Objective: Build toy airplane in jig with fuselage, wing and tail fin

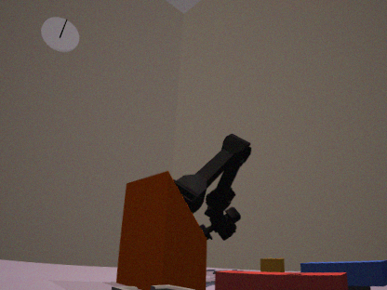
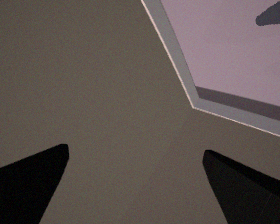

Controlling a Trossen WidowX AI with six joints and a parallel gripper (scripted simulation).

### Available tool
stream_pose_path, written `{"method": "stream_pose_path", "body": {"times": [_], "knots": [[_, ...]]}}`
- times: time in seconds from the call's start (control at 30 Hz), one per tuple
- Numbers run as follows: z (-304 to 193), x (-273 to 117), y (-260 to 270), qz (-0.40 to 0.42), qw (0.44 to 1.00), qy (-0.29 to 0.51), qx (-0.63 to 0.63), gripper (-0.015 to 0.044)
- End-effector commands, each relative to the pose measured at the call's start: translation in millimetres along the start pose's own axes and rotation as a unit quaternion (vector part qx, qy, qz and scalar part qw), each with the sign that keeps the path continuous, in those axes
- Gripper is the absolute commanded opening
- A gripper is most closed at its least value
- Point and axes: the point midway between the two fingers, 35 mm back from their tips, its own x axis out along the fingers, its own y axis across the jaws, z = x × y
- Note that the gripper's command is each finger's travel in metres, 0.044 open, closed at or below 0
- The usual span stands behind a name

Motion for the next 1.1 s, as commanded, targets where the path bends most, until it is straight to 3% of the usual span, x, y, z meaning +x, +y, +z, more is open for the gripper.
{"method": "stream_pose_path", "body": {"times": [0.0,0.3,0.63,0.9,1.07], "knots": [[48.1,2.0,22.1,0.001,0.995,-0.043,-0.088,0.0440],[156.2,-14.6,75.1,-0.021,0.950,-0.148,-0.273,0.0440],[265.2,-70.5,133.2,-0.087,0.856,-0.263,-0.436,0.0440],[310.8,-127.7,207.0,-0.029,0.829,-0.372,-0.417,0.0440],[363.7,-174.2,207.3,-0.113,0.776,-0.422,-0.454,0.0440]]}}
